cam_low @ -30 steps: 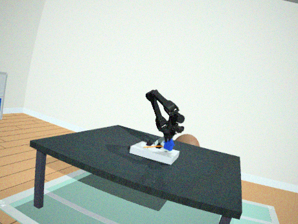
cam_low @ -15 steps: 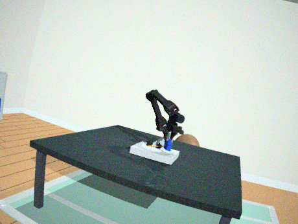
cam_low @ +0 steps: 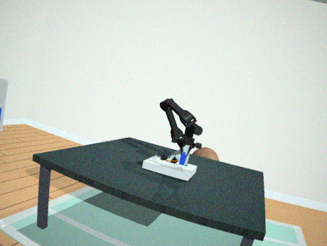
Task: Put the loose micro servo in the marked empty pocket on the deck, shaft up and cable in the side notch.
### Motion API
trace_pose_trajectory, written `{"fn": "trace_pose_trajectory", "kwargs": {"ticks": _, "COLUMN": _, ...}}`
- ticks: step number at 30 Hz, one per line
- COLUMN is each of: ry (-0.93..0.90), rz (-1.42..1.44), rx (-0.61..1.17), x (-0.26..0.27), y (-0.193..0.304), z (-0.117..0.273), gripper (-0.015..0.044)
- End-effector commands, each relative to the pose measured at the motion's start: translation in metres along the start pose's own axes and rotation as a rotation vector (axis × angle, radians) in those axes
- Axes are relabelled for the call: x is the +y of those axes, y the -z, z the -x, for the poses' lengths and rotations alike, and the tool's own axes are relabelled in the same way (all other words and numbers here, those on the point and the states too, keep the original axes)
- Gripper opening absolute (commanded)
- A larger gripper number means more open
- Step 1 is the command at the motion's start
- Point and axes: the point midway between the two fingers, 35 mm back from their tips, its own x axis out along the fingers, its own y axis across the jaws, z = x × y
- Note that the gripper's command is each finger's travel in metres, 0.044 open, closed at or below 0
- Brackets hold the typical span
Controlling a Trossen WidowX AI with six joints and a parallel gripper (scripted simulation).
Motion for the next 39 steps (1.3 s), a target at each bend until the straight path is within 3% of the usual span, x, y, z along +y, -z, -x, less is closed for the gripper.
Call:
{"fn": "trace_pose_trajectory", "kwargs": {"ticks": 1, "ry": -0.003, "rz": -0.103, "rx": 0.002, "x": 0.001, "y": 0.000, "z": 0.000, "gripper": 0.0000}}
{"fn": "trace_pose_trajectory", "kwargs": {"ticks": 10, "ry": -0.004, "rz": -0.103, "rx": 0.002, "x": 0.002, "y": 0.007, "z": 0.000, "gripper": 0.0000}}
{"fn": "trace_pose_trajectory", "kwargs": {"ticks": 32, "ry": -0.005, "rz": -0.098, "rx": 0.007, "x": 0.013, "y": 0.107, "z": 0.001, "gripper": 0.0000}}
{"fn": "trace_pose_trajectory", "kwargs": {"ticks": 39, "ry": -0.005, "rz": -0.098, "rx": 0.007, "x": 0.014, "y": 0.110, "z": -0.002, "gripper": 0.0000}}
